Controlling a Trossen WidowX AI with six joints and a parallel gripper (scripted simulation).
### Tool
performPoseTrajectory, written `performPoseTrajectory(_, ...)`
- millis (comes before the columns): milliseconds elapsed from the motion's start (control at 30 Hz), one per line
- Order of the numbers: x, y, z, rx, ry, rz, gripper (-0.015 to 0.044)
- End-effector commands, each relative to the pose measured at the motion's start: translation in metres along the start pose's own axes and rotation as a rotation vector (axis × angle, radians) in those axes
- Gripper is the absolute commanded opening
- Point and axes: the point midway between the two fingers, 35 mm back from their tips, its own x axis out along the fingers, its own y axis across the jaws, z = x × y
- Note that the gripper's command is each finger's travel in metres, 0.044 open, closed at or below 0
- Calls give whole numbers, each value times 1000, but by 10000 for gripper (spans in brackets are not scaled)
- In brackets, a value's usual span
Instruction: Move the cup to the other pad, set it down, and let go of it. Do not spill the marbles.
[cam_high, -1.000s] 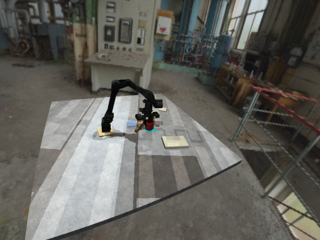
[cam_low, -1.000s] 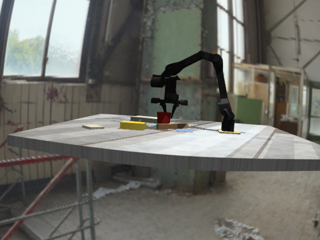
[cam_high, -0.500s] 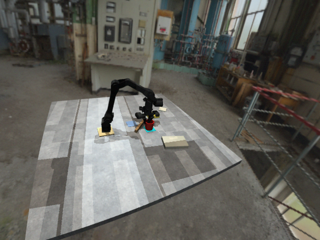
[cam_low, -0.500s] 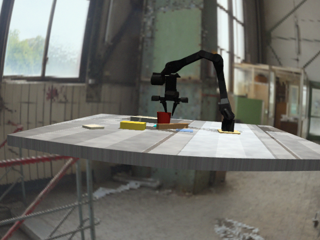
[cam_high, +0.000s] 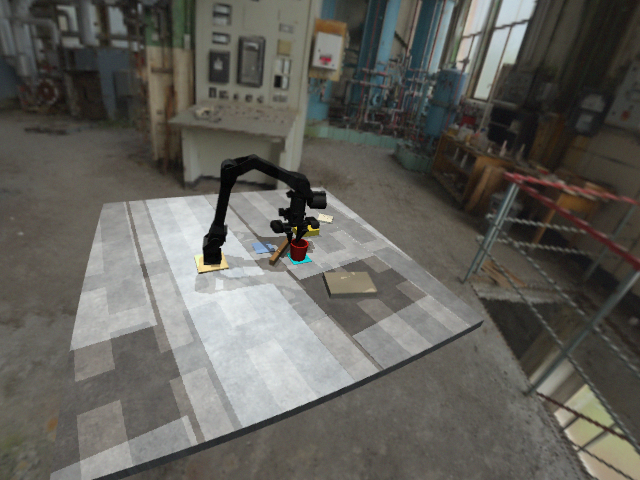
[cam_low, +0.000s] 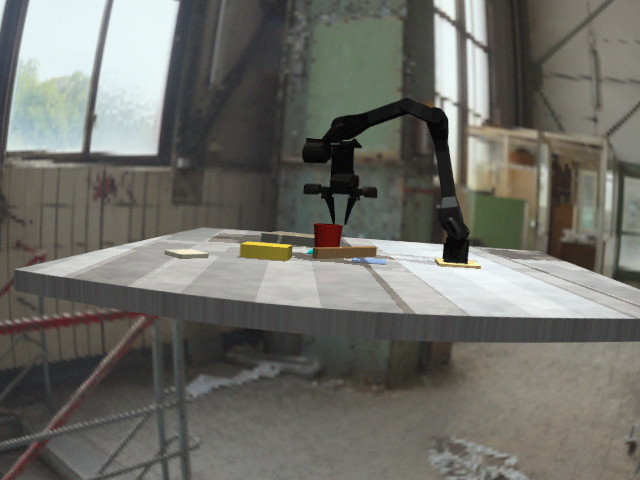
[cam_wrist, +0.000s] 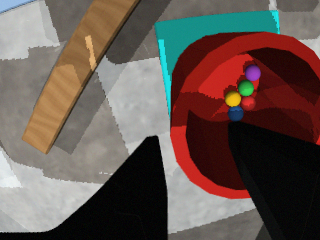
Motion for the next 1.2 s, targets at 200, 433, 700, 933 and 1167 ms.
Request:
performPoseTrajectory(200, -17, 2, 0, -3, 0, -13, 128)
performPoseTrajectory(433, -13, 4, 0, 0, 0, -2, 206)
performPoseTrajectory(700, -16, 3, 0, 0, 0, -2, 416)
performPoseTrajectory(933, -37, 3, 0, -1, 0, -6, 440)
performPoseTrajectory(1167, -59, 4, 0, -2, 0, -9, 440)
